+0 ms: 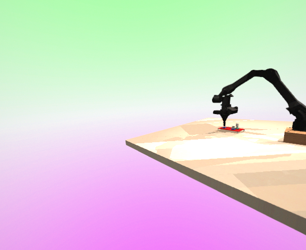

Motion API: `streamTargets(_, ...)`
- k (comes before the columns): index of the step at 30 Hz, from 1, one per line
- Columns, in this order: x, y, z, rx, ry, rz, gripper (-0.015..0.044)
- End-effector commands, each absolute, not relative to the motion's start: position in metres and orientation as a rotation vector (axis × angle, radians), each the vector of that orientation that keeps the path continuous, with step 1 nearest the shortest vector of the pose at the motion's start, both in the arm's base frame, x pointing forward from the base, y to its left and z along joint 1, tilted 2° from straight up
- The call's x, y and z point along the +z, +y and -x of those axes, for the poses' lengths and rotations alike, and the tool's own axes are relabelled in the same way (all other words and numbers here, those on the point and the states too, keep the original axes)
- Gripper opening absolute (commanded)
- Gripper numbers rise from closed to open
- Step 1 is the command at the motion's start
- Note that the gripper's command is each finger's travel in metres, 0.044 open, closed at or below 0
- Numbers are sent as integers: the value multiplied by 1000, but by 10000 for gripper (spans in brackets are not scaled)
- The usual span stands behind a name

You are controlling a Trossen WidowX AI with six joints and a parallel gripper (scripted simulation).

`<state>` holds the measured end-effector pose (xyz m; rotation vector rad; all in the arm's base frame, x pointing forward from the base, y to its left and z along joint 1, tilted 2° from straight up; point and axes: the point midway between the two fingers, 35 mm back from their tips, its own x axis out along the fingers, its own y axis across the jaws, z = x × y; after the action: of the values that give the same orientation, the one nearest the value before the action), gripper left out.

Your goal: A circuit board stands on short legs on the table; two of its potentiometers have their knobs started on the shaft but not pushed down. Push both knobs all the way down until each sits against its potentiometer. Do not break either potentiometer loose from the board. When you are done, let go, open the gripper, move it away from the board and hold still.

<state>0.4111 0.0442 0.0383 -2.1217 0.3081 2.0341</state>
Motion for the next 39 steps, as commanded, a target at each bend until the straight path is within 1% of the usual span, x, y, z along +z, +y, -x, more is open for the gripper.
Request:
streamTargets(1,15,43,-414,2060,315,2107,0)
streamTargets(39,9,43,-414,2060,315,2107,0)
